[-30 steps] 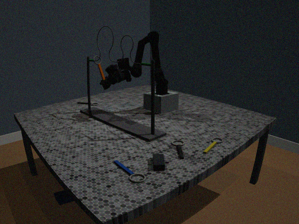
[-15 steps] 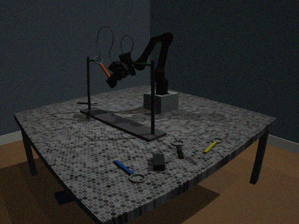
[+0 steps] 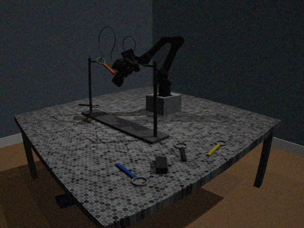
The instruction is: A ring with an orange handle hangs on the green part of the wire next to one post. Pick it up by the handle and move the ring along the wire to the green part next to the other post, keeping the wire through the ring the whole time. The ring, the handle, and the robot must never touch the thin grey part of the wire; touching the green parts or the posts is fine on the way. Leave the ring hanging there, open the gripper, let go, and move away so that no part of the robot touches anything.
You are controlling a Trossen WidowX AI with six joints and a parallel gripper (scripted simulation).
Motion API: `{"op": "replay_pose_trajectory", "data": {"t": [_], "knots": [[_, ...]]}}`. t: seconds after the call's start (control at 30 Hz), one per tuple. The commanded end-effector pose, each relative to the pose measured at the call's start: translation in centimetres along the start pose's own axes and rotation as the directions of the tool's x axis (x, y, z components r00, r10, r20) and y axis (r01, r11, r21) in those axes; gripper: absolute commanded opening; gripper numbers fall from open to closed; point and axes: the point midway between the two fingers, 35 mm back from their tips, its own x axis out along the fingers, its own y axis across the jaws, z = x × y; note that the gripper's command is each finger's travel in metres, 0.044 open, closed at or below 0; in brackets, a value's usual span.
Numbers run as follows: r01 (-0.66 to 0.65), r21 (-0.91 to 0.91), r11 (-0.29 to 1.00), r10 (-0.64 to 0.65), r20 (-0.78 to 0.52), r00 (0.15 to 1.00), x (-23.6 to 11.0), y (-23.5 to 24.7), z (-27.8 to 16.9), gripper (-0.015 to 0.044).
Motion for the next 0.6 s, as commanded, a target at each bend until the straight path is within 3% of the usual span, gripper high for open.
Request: {"op": "replay_pose_trajectory", "data": {"t": [0.0, 0.57], "knots": [[-0.022, 0.020, 1.000, 0.023, -0.013, 1.000, -0.4, 1.1, 0.5, -0.0150], [-0.058, 0.126, 0.990, 0.069, -0.090, 0.993, -1.7, 3.0, 0.6, -0.0150]]}}
